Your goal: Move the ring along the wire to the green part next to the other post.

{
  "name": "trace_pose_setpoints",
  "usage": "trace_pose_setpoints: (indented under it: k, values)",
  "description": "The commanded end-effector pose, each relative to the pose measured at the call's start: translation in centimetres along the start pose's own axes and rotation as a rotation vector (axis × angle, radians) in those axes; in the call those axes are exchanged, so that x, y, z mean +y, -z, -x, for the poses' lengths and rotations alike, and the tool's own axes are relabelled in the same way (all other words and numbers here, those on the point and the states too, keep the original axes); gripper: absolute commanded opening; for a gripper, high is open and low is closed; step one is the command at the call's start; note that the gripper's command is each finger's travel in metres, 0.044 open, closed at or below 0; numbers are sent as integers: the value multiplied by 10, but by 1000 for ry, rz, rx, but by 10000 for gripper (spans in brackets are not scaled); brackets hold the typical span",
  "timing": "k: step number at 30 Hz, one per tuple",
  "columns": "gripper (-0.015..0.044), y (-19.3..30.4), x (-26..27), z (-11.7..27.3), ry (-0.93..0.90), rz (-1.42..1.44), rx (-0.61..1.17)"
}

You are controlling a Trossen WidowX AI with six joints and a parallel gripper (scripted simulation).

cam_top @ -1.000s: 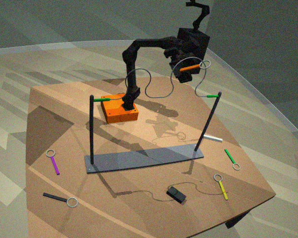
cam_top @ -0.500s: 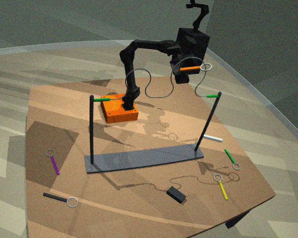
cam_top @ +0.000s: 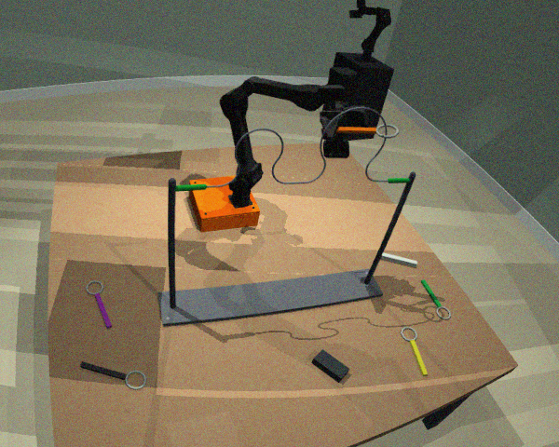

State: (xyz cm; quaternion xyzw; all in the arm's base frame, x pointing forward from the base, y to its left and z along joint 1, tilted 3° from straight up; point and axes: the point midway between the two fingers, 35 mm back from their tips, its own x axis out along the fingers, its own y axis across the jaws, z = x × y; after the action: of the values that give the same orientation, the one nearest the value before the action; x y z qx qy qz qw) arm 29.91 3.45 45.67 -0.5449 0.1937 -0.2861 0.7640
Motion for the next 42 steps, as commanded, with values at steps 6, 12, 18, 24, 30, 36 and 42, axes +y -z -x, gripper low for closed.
trace_pose_setpoints:
  k: [6, 12, 18, 24, 30, 36, 42]
  values:
    - [-150, 2, -4, 0, 58, 102, -6]
    - [-150, 2, -7, 0, 94, 167, -14]
    - [-150, 1, -9, 0, 130, 232, -22]
    - [-150, 1, -12, 0, 166, 296, -30]
    - [-150, 0, -14, 0, 206, 368, -38]
    - [-150, -1, -16, 0, 244, 434, -46]
    - [-150, -2, -19, 1, 280, 498, -54]
